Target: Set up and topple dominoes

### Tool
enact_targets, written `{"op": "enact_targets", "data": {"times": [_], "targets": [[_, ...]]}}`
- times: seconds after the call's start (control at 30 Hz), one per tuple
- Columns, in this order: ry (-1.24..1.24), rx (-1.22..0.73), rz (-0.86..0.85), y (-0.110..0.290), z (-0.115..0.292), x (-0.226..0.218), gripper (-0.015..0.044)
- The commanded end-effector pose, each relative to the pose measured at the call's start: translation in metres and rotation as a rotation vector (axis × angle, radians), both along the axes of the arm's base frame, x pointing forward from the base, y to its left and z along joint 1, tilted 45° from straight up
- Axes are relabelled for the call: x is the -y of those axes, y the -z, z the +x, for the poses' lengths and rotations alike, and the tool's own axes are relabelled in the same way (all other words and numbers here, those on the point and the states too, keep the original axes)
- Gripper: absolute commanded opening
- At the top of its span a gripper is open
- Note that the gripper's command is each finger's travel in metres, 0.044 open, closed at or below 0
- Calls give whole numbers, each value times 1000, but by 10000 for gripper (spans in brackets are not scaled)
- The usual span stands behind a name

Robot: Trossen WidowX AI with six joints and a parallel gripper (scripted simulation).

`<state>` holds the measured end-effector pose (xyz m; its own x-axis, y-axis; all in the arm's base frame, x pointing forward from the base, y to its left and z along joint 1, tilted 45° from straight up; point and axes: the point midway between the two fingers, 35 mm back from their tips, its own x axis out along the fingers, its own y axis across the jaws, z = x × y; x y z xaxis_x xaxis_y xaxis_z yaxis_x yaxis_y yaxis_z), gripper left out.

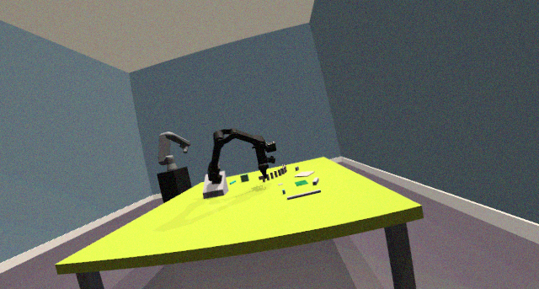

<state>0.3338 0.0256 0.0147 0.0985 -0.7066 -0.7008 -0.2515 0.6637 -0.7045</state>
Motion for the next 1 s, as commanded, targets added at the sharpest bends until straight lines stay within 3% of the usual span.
{"op": "enact_targets", "data": {"times": [0.0,0.13,0.43,0.77,0.97], "targets": [[-5,25,13,-44,-5,-43,24],[-5,23,15,-73,-10,-74,24],[-6,23,15,-77,-11,-74,24],[-33,-7,14,-171,-64,25,24],[-43,-20,1,-199,-107,66,24]]}}
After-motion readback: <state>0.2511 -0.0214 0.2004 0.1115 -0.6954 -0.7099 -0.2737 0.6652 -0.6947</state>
